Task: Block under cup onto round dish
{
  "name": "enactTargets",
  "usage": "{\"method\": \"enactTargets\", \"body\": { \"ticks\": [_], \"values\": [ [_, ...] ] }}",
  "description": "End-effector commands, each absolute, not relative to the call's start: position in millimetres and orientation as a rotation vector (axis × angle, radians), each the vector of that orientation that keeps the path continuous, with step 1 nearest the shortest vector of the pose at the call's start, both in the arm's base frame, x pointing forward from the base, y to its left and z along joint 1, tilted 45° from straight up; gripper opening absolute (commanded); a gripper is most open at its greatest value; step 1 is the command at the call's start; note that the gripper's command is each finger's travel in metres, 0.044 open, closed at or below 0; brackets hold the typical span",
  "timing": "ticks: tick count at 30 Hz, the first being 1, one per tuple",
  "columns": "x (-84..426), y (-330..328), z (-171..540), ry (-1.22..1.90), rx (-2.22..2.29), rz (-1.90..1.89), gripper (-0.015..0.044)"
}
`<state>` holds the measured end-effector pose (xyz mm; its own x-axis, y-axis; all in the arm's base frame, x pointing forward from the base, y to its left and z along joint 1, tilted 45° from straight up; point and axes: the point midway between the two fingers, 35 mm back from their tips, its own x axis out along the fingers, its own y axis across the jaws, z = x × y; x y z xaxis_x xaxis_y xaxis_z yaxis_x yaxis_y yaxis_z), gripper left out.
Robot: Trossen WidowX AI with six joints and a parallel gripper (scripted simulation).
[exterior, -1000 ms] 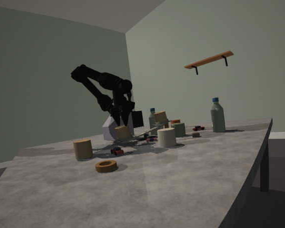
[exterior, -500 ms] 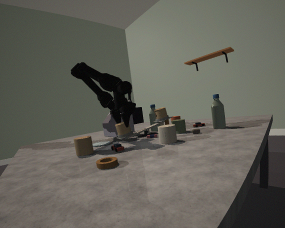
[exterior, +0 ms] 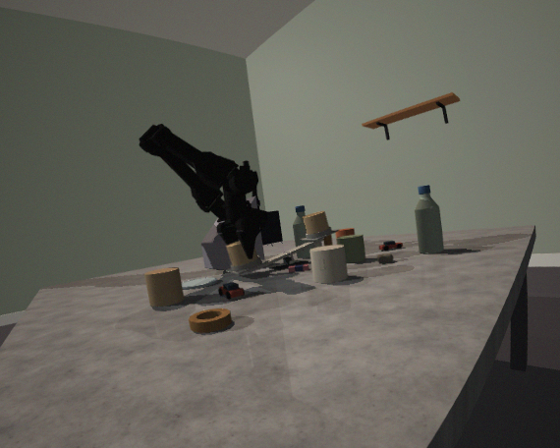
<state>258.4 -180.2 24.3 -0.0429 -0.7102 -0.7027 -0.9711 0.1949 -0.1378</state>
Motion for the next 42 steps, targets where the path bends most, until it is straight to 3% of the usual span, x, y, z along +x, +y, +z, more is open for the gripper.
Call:
{"method": "enactTargets", "body": {
  "ticks": [1, 16, 28, 42],
  "values": [
    [256.4, -180.4, 21.1, 1.813, -1.575, 0.520, 0.0407],
    [256.4, -180.4, 21.1, 1.813, -1.575, 0.520, 0.0307],
    [259.5, -173.0, 27.0, 1.810, -1.573, 0.523, 0.0000],
    [263.8, -160.5, 37.5, 1.806, -1.569, 0.527, 0.0000]
  ]
}}
